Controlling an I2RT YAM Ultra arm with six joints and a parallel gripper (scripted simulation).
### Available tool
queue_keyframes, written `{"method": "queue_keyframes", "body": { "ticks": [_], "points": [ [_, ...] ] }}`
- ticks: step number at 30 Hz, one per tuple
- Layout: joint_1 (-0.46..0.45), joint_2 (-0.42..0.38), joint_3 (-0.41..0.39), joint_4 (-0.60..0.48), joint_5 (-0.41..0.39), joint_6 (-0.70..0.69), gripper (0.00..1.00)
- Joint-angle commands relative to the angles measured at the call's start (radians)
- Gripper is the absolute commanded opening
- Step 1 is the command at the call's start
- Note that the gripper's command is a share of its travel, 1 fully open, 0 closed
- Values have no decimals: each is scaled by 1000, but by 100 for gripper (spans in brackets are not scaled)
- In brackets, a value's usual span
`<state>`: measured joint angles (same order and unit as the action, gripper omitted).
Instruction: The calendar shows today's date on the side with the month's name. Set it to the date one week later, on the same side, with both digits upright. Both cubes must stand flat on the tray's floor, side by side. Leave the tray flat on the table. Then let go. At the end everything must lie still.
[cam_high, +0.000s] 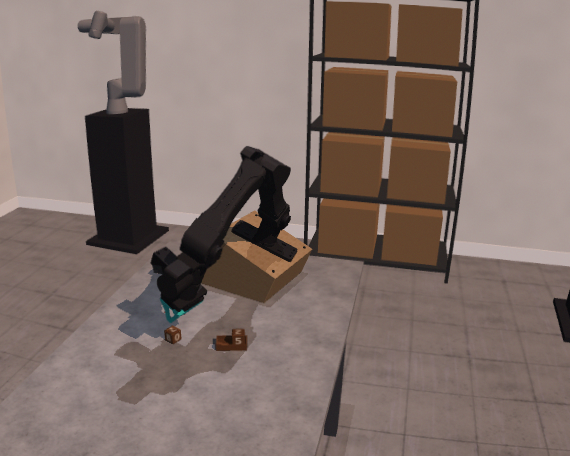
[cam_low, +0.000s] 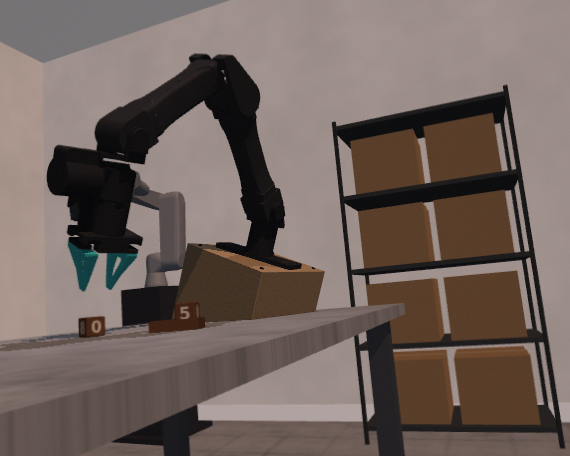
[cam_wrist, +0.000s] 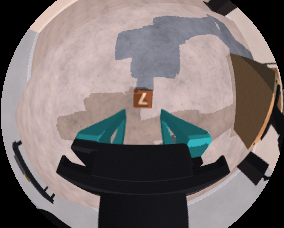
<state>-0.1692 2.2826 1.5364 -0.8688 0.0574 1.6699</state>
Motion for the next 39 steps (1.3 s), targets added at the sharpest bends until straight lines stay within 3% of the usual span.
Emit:
{"method": "queue_keyframes", "body": {
  "ticks": [1, 6, 15, 39],
  "points": [
    [-16, -7, 9, -16, 75, 26, 47],
    [-3, 1, 18, -26, 105, 41, 47],
    [94, 63, 77, -93, 317, 152, 47],
    [98, 69, 78, -90, 322, 157, 47]
  ]
}}
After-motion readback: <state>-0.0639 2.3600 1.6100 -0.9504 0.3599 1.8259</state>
